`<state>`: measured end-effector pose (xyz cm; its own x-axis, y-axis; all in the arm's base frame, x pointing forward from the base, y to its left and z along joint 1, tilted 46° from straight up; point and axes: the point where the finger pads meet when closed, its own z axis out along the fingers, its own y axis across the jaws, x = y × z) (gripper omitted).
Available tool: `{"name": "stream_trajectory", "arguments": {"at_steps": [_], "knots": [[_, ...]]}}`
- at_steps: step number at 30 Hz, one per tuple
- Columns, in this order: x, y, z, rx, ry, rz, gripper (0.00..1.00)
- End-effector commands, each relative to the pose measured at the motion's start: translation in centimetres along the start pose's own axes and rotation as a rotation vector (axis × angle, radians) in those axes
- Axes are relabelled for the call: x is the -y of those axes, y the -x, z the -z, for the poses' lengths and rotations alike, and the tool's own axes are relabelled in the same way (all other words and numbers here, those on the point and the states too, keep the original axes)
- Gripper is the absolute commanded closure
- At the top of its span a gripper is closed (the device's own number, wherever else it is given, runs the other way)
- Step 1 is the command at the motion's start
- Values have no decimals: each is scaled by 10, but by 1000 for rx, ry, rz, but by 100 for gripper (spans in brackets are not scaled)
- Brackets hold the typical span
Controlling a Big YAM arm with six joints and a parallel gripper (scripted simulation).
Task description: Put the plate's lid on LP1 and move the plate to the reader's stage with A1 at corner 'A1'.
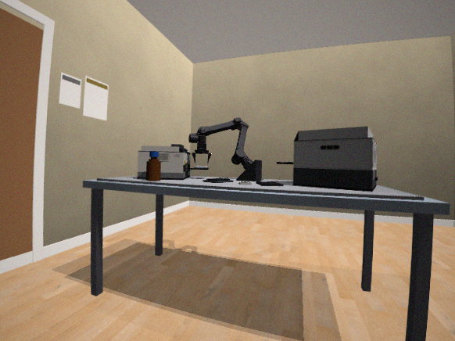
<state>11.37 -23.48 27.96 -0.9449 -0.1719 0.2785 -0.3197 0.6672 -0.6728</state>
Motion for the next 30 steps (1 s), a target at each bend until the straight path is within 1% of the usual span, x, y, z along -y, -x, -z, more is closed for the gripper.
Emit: {"name": "stream_trajectory", "arguments": {"at_steps": [1,3,7,12,21,28,30], "knots": [[5,-4,1,0,-15,-13,0],[5,-4,1,0,-15,-13,0],[-4,-2,-2,-3,3,-1,0],[7,-3,-1,-3,-17,-11,0],[9,-5,1,-11,-2,-10,0],[12,-6,2,-10,-3,-11,0],[14,-4,1,-2,-7,-8,0]]}}
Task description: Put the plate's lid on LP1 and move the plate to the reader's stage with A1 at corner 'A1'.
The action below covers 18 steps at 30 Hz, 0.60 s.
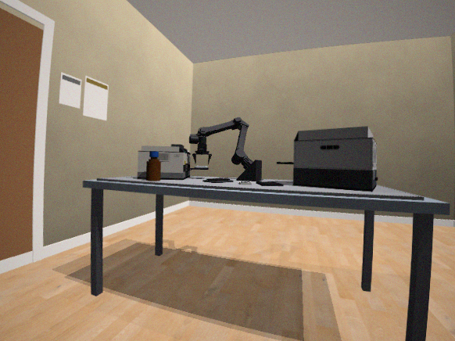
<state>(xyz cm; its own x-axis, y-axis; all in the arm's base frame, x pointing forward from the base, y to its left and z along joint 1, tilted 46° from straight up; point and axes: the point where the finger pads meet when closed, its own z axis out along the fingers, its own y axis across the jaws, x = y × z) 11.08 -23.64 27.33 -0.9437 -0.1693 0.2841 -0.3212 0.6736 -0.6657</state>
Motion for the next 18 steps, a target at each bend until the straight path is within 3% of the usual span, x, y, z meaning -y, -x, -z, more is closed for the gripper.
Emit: {"name": "stream_trajectory", "arguments": {"at_steps": [1,7,18], "knots": [[19,-3,7,4,-19,-13,0],[21,-1,7,9,-32,-13,0],[4,0,-5,-3,-6,0,0]]}}
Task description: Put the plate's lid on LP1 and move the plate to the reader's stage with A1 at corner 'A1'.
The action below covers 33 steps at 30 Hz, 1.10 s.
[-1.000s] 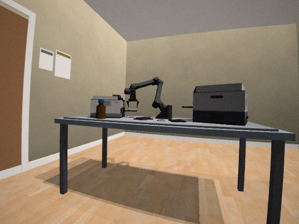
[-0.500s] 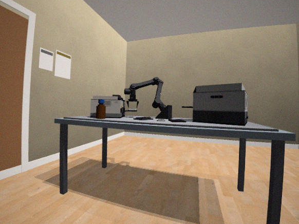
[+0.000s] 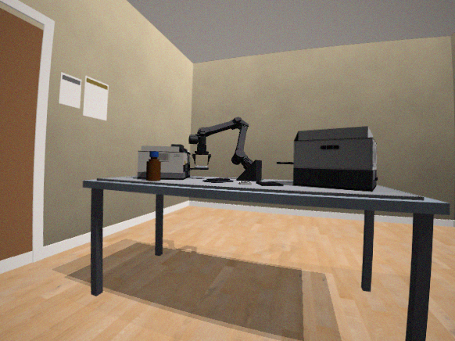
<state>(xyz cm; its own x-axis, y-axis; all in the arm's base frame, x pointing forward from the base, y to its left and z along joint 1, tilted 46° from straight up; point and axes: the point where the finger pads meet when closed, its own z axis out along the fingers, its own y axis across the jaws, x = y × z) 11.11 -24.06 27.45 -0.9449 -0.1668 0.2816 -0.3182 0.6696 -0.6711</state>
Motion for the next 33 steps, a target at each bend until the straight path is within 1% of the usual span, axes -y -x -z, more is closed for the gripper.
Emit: {"name": "stream_trajectory", "arguments": {"at_steps": [1,6,8,14,23,28,33], "knots": [[-1,2,-3,0,-1,6,0],[1,1,-3,6,-5,2,0],[5,-3,-1,-3,-14,-6,0],[11,-6,6,-3,-17,-17,0],[14,-7,8,-1,-21,-20,0],[11,-5,2,4,-20,-14,0],[3,0,-4,8,-10,3,0]]}}
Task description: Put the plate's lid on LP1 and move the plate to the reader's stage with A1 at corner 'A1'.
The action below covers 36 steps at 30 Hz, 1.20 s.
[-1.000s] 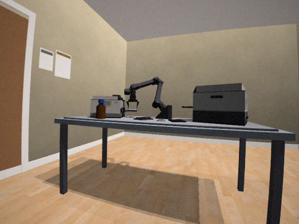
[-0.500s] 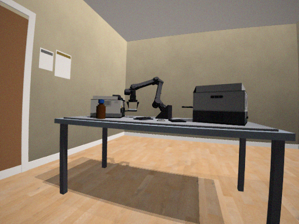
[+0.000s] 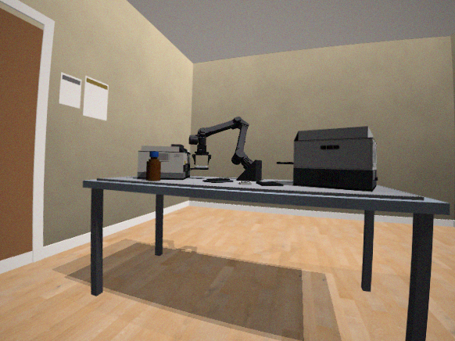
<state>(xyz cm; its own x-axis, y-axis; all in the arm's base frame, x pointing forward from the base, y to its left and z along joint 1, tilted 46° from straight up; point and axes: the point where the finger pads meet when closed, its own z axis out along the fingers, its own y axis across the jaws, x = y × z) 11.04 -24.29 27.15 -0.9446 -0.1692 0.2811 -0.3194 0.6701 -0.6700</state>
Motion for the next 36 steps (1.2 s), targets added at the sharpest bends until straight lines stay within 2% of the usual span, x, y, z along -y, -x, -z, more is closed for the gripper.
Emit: {"name": "stream_trajectory", "arguments": {"at_steps": [1,4,9,21,36], "knots": [[2,1,-2,4,-8,4,0],[-2,1,-8,-6,9,10,0],[5,-1,-4,-7,-5,-7,0],[11,-4,3,-9,-5,-26,0],[11,-1,-2,1,-10,-4,0]]}}
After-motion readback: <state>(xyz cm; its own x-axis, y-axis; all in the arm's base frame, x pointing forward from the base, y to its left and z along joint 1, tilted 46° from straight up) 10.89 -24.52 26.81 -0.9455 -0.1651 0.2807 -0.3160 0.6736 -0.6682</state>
